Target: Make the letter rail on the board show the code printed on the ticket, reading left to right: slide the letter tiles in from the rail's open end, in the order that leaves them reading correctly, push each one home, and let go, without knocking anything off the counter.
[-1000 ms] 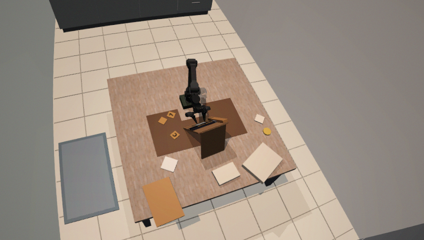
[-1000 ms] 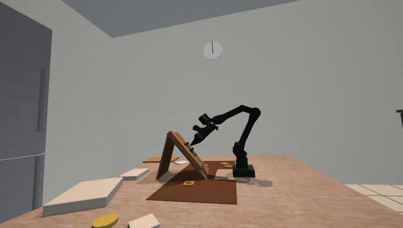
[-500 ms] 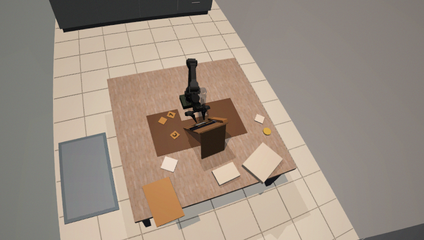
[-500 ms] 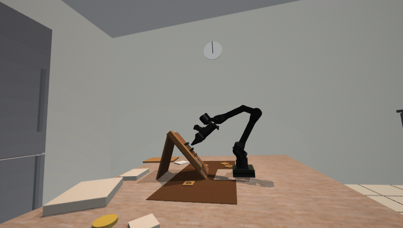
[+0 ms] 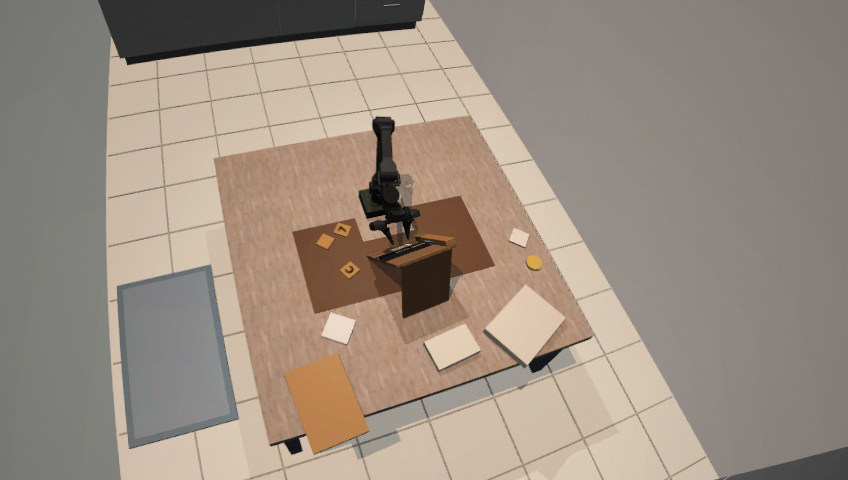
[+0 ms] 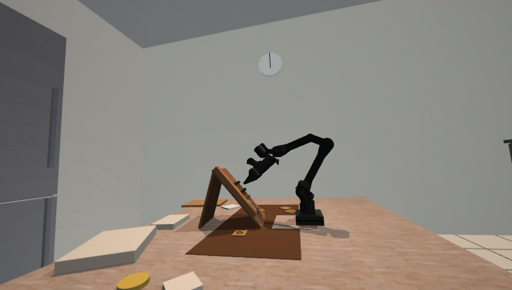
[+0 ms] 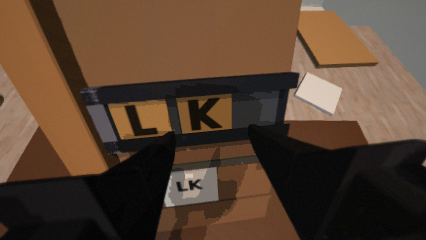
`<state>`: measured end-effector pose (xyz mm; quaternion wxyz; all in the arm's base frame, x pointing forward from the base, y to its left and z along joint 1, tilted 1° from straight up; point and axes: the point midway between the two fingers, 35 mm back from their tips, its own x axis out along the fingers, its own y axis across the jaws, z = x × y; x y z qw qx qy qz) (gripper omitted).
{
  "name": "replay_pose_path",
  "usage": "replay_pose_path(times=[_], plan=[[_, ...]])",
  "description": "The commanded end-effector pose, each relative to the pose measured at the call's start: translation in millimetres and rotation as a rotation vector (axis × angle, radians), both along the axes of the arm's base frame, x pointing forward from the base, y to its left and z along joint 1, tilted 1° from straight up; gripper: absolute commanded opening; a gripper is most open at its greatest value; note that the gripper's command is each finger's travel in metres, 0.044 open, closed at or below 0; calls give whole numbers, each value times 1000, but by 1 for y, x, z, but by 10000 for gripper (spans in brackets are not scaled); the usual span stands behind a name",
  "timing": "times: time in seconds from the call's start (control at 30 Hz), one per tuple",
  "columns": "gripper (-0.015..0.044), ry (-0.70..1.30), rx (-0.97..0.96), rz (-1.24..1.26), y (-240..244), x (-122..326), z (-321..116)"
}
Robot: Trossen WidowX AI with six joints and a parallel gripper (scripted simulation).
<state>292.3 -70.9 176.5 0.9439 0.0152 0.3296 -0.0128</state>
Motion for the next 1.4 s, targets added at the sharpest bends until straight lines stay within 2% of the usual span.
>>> replay_pose_path(times=[0.0, 0.4, 0.77, 1.13, 1.37], plan=[[295, -5, -4, 7, 1, -1, 3], [295, -4, -4, 7, 2, -3, 7], [6, -1, 0, 2, 2, -3, 4], [0, 5, 0, 1, 1, -2, 5], [0, 253, 4, -13, -16, 15, 10]])
